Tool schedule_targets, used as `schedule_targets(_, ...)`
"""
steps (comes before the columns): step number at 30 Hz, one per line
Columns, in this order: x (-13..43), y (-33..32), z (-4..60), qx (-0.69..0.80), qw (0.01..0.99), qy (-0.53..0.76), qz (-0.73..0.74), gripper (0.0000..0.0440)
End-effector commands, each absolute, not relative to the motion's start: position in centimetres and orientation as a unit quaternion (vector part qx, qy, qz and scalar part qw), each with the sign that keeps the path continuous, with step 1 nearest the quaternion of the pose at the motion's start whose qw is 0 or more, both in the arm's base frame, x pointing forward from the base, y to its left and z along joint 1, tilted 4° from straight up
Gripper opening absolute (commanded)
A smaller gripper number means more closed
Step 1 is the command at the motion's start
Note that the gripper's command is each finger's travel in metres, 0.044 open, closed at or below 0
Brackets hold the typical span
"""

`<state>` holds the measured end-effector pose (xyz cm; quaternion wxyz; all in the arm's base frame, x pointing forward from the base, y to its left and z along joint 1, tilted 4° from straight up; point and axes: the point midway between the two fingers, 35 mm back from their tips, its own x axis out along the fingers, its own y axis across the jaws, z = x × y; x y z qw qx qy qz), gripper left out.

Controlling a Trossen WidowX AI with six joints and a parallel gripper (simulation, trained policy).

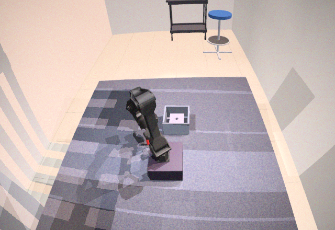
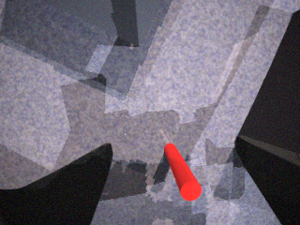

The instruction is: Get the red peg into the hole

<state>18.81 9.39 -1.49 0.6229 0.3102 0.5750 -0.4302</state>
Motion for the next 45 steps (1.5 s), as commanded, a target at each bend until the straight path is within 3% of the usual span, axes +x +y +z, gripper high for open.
schedule_targets(1,18.6,9.5,-2.6,0.308,0.632,0.572,-0.423,0.044)
schedule_targets(5,18.3,9.8,-3.7,0.304,0.64,0.573,-0.412,0.043)
schedule_targets(9,17.8,10.0,-4.6,0.299,0.642,0.578,-0.406,0.0369)
schedule_targets(24,17.4,10.3,-5.0,0.28,0.616,0.622,-0.394,0.0)
schedule_targets(45,21.6,7.9,-0.1,0.234,0.701,0.565,-0.368,0.0)
